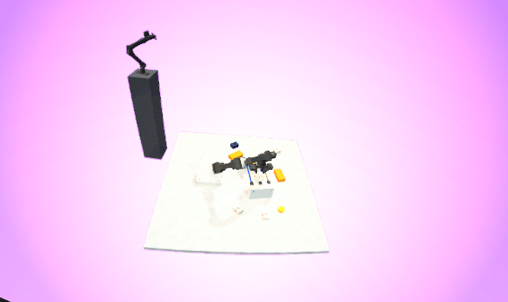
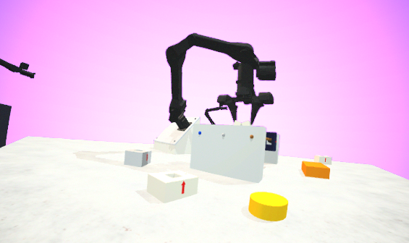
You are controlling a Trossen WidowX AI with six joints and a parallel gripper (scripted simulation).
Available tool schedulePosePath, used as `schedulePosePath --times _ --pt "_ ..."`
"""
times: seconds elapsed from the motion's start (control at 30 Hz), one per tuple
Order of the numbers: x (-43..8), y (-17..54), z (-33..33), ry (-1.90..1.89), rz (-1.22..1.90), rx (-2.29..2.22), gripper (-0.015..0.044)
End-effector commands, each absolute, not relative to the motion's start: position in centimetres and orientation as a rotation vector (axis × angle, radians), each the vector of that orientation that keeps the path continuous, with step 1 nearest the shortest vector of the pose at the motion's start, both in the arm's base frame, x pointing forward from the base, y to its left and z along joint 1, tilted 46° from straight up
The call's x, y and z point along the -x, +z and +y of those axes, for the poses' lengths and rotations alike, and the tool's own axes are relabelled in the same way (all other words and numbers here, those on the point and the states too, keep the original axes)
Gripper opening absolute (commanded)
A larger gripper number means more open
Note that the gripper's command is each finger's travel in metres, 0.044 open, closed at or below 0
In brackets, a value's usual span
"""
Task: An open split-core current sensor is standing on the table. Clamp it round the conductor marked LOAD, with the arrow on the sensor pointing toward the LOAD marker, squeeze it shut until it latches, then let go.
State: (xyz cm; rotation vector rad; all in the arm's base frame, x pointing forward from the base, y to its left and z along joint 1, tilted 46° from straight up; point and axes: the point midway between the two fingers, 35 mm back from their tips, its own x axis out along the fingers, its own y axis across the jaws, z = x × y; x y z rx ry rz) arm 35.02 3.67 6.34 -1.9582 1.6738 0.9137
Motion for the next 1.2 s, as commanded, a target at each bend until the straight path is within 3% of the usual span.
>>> schedulePosePath --times 0.0,1.17 --pt "-35.07 6.05 3.33 0.915 1.671 1.969 0.0000" --pt "-35.05 5.47 2.74 0.914 1.674 1.960 0.0000"
